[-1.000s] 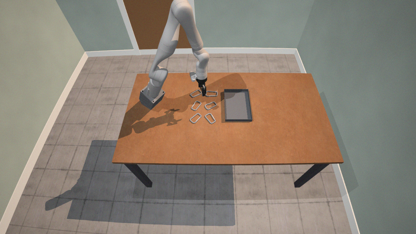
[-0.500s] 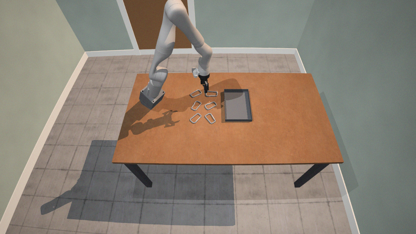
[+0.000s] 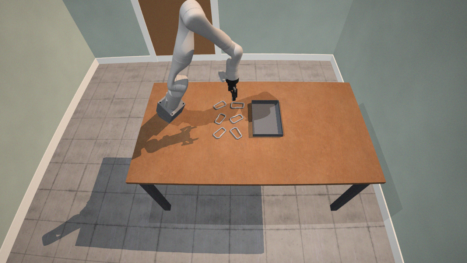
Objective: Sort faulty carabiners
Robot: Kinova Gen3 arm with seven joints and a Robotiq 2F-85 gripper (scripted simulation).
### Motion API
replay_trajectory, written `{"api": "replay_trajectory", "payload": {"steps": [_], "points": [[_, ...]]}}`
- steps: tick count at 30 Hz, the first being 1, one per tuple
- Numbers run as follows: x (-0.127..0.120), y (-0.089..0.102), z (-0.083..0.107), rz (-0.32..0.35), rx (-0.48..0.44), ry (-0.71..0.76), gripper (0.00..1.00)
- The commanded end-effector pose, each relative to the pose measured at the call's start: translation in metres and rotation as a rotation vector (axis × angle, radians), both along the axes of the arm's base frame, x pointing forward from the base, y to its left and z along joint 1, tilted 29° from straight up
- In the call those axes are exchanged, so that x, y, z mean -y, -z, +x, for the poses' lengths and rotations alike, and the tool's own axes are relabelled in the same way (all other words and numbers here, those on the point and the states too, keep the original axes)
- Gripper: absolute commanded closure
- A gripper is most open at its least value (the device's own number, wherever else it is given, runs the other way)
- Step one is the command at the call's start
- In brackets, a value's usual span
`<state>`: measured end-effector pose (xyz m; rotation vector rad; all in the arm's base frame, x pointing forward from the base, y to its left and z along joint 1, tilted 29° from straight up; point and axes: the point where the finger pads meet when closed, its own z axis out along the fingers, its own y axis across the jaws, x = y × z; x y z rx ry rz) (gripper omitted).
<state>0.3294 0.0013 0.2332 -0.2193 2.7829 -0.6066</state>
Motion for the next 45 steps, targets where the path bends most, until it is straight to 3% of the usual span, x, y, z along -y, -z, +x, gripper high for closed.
{"api": "replay_trajectory", "payload": {"steps": [1, 16, 17, 33, 34, 45], "points": [[-0.0214, -0.0417, 0.0027, -0.006, -0.002, 0.01, 0.0], [-0.0214, -0.0417, 0.0027, -0.006, -0.002, 0.01, 0.0], [-0.0139, -0.0409, 0.003, -0.102, -0.096, -0.222, 0.0], [-0.0139, -0.0409, 0.003, -0.123, -0.118, -0.28, 0.0], [-0.0148, -0.0409, 0.0028, -0.208, -0.209, -0.532, 0.0], [-0.0148, -0.0409, 0.0028, -0.229, -0.233, -0.596, 0.0]]}}
